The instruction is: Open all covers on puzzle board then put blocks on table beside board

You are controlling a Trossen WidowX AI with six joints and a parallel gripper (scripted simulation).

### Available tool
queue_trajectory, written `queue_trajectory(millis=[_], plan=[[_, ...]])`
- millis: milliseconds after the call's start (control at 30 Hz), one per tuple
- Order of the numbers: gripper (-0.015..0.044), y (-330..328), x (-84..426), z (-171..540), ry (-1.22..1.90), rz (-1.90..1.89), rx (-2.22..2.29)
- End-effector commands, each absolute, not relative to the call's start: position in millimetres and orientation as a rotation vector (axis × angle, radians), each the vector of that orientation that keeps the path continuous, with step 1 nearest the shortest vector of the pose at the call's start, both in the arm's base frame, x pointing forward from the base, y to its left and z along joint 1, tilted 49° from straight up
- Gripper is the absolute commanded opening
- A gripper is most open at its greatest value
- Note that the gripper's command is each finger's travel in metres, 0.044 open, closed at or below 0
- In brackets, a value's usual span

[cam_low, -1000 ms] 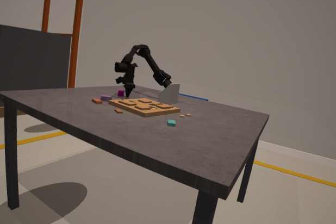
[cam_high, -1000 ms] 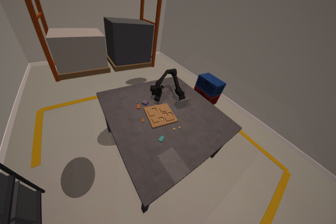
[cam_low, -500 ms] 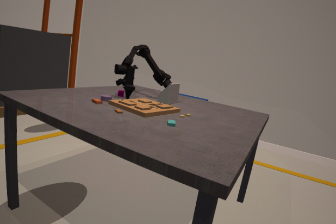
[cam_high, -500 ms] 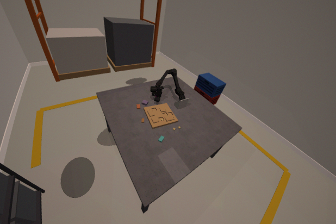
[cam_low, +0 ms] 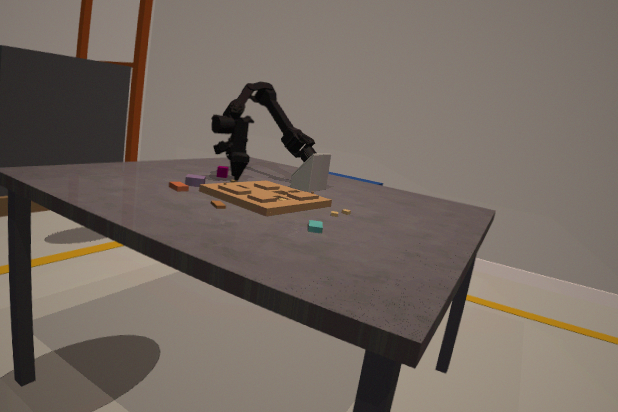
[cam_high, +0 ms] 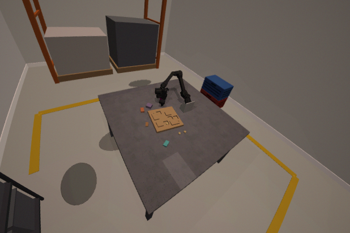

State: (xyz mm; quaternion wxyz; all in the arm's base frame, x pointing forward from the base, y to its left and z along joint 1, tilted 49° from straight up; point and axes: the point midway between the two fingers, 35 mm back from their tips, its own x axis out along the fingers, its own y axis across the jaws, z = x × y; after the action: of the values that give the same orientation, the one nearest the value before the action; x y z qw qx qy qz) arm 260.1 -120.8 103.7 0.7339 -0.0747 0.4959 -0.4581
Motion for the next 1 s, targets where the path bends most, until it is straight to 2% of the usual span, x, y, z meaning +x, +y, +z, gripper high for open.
queue_trajectory(millis=[0, 600, 967], plan=[[0.044, -111, 261, 113, 1.085, -1.008, -0.159], [0.044, -74, 253, 146, 1.086, -1.009, -0.166], [0.0151, -45, 285, 126, 1.047, -1.04, -0.077]])
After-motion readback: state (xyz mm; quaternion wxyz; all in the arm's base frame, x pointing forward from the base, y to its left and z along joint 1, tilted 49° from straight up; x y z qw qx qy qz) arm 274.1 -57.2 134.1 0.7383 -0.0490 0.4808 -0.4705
